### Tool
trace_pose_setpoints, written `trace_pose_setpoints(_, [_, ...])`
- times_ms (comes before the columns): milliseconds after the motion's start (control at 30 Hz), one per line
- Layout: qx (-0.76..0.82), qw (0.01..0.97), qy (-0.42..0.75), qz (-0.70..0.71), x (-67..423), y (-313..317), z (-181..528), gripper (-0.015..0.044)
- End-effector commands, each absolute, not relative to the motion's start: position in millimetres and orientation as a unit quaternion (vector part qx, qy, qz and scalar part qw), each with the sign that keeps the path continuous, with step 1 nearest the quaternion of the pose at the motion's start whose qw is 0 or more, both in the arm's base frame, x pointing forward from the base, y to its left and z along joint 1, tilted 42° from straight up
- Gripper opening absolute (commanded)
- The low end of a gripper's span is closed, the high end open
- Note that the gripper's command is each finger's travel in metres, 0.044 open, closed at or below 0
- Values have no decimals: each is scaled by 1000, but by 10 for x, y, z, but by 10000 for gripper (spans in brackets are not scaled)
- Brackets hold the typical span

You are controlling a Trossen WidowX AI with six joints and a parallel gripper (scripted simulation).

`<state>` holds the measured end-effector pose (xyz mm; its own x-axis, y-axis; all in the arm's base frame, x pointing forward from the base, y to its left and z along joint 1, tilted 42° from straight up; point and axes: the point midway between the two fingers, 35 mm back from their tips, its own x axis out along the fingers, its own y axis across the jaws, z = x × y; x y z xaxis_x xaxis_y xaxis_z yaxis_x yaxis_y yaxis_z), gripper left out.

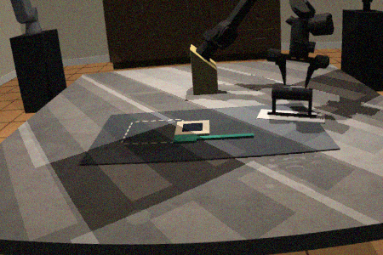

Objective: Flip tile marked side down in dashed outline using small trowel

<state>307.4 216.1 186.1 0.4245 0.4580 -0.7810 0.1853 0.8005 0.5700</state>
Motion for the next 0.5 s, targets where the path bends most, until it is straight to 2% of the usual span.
trace_pose_setpoints(0, [271, 804, 517, 113, 3036, 2219, 1859, 300])
trace_pose_setpoints(467, [84, 875, 441, 180, 2987, 2184, 1756, 300])
